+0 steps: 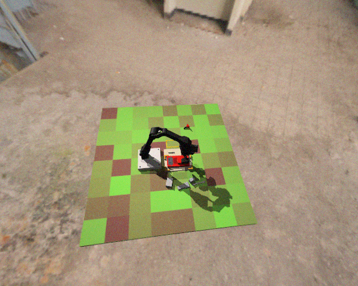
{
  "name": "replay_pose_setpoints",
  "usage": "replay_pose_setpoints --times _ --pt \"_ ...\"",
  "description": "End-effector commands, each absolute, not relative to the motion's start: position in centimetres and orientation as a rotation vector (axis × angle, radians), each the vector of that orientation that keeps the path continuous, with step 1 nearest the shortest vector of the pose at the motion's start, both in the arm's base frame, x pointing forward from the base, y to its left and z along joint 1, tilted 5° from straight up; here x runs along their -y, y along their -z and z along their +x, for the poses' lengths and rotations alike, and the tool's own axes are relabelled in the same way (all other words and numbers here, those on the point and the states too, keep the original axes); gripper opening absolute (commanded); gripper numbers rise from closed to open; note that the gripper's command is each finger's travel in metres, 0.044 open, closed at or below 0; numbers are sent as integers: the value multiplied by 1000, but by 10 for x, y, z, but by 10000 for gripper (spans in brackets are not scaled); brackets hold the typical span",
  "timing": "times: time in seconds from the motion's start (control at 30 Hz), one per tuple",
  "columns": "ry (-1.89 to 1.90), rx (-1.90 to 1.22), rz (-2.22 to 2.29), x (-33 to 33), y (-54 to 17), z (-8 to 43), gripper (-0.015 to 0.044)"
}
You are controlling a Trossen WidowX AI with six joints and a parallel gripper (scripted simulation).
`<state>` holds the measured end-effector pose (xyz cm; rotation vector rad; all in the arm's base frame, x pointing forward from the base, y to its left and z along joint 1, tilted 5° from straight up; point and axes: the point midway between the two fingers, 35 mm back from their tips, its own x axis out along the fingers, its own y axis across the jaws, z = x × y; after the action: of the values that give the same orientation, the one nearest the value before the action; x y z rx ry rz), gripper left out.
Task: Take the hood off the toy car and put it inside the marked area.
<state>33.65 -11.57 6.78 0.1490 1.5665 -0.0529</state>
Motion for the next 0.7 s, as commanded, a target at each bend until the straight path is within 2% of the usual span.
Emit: replay_pose_setpoints --times 0.0,0.67 --pt "52 -1583 151 115 -60 333 440" --pt "52 -1583 151 112 -45 332 440"
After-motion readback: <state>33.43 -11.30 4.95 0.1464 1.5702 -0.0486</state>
